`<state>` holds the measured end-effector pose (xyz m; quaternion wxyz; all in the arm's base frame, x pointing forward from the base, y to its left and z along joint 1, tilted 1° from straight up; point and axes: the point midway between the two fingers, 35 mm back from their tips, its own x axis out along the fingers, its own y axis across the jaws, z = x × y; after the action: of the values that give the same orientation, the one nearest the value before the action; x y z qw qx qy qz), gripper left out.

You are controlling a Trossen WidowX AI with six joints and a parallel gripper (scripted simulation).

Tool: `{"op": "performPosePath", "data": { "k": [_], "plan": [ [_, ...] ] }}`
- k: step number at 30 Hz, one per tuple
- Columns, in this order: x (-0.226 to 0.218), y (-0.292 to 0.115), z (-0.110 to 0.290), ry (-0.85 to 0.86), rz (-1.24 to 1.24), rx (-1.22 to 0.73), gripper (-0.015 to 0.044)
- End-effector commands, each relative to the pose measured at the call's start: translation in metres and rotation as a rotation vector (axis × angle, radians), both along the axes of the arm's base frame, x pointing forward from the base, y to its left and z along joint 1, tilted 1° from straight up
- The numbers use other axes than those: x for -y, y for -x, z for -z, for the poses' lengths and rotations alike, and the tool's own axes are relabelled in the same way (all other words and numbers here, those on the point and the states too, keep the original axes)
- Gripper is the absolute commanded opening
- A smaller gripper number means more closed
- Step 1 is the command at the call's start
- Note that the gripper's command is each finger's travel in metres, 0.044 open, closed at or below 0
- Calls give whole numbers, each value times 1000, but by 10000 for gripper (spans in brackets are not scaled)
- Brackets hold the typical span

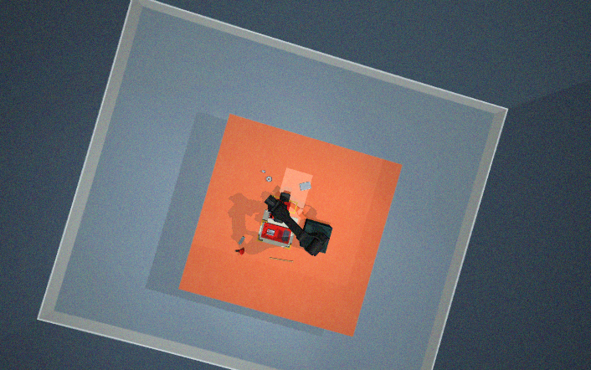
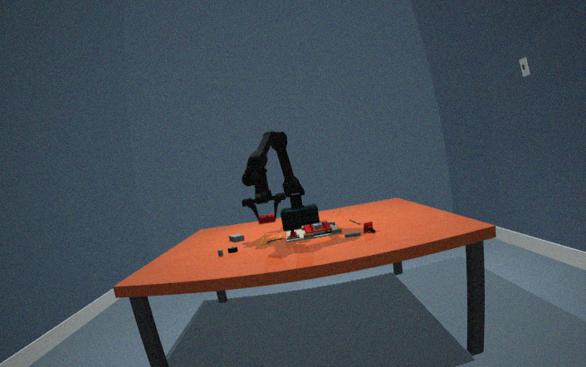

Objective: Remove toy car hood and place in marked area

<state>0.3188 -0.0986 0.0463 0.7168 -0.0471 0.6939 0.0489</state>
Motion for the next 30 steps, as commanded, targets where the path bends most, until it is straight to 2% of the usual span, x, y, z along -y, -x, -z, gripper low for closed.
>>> {"op": "performPosePath", "data": {
  "k": [1,30],
  "plan": [
    [1,-1,4,4,-3,1,0],
    [1,-2,24,4,-3,1,0]
  ]
}}
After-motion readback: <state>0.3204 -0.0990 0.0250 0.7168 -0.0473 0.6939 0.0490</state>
